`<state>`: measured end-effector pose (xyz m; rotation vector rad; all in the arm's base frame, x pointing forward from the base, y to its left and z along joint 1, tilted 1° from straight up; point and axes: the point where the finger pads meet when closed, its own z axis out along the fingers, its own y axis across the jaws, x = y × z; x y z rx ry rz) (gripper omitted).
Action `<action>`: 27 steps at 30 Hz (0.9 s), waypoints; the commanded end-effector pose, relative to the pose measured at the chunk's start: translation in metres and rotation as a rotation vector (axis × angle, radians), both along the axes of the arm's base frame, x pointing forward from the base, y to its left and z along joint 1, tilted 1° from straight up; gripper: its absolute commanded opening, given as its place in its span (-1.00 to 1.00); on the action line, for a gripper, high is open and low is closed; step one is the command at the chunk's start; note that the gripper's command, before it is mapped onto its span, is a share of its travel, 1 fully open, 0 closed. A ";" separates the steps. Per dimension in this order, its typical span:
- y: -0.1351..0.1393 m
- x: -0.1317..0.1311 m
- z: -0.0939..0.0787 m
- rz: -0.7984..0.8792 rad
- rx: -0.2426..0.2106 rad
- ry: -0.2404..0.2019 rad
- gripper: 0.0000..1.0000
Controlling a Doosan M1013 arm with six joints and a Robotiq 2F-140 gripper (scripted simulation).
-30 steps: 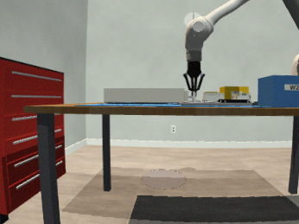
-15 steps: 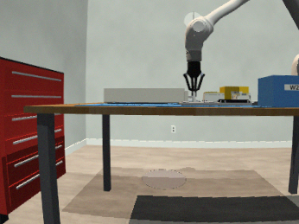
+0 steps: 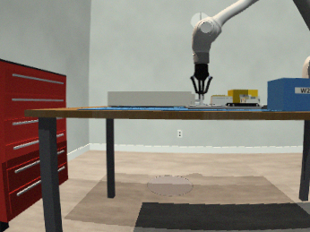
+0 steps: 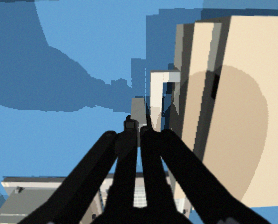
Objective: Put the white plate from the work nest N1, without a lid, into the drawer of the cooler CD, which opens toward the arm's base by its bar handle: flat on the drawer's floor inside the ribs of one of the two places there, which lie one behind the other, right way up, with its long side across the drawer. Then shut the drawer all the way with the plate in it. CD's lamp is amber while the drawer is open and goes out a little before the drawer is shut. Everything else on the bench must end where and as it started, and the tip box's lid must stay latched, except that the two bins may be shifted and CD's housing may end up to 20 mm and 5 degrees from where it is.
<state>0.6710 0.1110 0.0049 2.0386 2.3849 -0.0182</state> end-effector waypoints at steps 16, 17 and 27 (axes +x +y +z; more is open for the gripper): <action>-0.003 -0.020 0.000 0.000 0.000 0.000 -1.00; -0.003 -0.021 0.000 0.000 0.000 0.000 -1.00; -0.005 -0.034 0.000 0.000 0.000 0.000 -1.00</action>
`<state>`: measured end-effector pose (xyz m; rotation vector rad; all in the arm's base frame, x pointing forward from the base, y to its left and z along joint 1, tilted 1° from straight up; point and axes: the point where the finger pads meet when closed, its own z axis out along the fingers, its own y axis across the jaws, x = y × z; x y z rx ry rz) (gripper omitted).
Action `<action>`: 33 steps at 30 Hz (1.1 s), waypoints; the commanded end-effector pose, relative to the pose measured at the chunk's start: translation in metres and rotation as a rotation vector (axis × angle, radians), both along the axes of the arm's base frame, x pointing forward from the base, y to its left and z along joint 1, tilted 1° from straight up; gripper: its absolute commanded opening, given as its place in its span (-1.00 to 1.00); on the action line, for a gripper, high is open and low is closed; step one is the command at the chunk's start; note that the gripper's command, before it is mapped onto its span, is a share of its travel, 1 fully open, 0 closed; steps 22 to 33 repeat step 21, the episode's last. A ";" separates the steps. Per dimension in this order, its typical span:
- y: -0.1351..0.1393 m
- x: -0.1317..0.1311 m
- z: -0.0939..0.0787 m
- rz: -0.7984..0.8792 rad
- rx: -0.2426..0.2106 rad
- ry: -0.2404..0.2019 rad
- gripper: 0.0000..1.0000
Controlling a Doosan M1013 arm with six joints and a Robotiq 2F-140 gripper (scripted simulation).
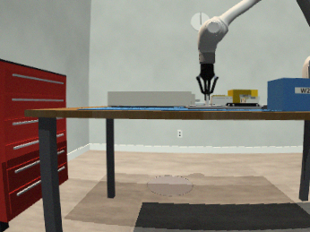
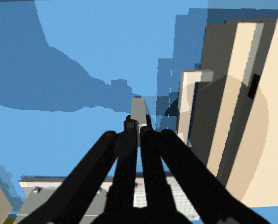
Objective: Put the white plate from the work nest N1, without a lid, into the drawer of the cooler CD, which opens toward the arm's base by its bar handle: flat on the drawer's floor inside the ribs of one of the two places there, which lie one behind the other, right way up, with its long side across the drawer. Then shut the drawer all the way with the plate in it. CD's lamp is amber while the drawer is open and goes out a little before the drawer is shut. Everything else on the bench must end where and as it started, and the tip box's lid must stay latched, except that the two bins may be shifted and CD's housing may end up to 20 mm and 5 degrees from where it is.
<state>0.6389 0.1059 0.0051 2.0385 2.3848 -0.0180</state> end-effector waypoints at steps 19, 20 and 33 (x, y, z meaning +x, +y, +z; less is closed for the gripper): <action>-0.002 -0.010 0.000 0.000 0.000 0.000 -1.00; -0.002 -0.010 0.000 0.000 0.000 0.000 -1.00; -0.002 -0.010 0.000 0.000 0.000 0.000 -1.00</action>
